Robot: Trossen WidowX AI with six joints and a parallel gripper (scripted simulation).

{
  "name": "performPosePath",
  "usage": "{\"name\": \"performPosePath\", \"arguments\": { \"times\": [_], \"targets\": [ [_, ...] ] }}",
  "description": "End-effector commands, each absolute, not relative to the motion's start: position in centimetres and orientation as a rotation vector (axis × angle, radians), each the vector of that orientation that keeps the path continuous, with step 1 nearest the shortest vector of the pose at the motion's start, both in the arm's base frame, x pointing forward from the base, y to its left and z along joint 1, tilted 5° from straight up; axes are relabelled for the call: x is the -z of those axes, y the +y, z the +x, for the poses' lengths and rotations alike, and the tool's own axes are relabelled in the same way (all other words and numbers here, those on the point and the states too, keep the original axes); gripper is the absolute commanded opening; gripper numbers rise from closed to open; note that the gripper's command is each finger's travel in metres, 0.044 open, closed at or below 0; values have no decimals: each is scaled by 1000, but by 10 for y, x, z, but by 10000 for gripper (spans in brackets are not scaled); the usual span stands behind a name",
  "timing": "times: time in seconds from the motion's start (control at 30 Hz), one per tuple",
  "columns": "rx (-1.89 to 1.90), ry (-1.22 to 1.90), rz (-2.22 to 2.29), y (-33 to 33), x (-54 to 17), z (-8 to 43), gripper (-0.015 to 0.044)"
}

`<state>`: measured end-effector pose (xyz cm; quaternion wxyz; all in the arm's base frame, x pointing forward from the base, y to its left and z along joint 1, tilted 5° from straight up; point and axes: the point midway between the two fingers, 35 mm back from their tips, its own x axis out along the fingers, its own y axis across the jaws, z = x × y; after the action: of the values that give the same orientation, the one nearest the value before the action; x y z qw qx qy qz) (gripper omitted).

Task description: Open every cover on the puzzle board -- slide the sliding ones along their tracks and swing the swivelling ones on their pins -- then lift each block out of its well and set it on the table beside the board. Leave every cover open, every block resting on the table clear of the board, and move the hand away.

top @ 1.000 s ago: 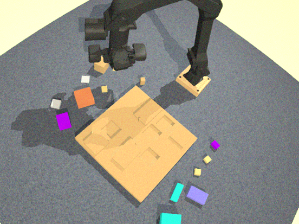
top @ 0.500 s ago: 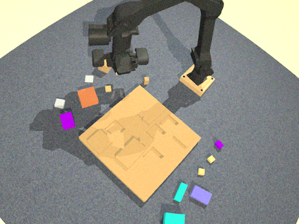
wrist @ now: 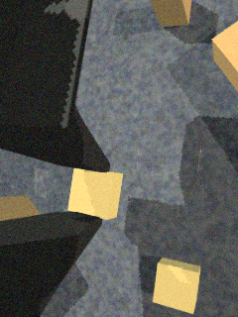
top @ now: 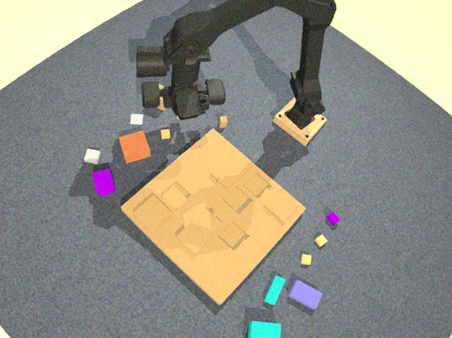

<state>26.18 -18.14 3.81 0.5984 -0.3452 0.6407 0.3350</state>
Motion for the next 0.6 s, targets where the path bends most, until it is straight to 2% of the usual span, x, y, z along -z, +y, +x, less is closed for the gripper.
{"name": "performPosePath", "arguments": {
  "times": [0.0, 0.57],
  "targets": [
    [-785, 1492, -800, -180, -29, 258, 80],
    [-785, 1492, -800, -179, -9, 254, 80]
  ]
}}
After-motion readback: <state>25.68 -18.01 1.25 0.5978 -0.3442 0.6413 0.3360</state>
